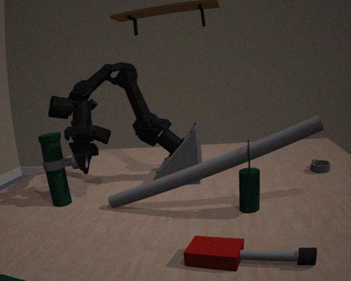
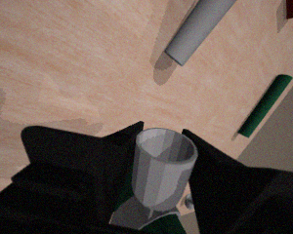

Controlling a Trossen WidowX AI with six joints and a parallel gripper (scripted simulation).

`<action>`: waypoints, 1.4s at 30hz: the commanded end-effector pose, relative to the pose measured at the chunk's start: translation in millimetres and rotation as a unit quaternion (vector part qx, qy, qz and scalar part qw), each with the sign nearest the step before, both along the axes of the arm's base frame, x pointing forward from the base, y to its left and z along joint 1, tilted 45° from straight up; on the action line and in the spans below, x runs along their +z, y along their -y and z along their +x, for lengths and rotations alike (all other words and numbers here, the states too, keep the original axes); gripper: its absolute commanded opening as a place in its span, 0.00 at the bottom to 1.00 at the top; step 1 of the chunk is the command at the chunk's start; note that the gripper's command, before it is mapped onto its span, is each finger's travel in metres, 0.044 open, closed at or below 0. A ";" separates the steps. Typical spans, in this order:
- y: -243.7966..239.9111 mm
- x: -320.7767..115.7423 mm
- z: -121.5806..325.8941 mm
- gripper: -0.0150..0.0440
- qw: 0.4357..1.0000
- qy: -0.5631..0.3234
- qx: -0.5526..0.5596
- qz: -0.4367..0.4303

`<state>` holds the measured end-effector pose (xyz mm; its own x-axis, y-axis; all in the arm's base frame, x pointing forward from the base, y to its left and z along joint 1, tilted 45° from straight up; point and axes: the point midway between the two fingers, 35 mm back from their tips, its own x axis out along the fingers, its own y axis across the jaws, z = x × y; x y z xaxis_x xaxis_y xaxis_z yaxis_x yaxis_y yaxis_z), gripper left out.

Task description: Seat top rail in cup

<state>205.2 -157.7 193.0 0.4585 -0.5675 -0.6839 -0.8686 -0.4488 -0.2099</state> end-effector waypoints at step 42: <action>-0.2 -2.7 30.3 0.25 0.988 0.113 -0.108 -0.004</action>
<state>232.2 -157.3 191.1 0.4672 -0.6669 -0.5805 -0.8780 -0.2727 -0.3933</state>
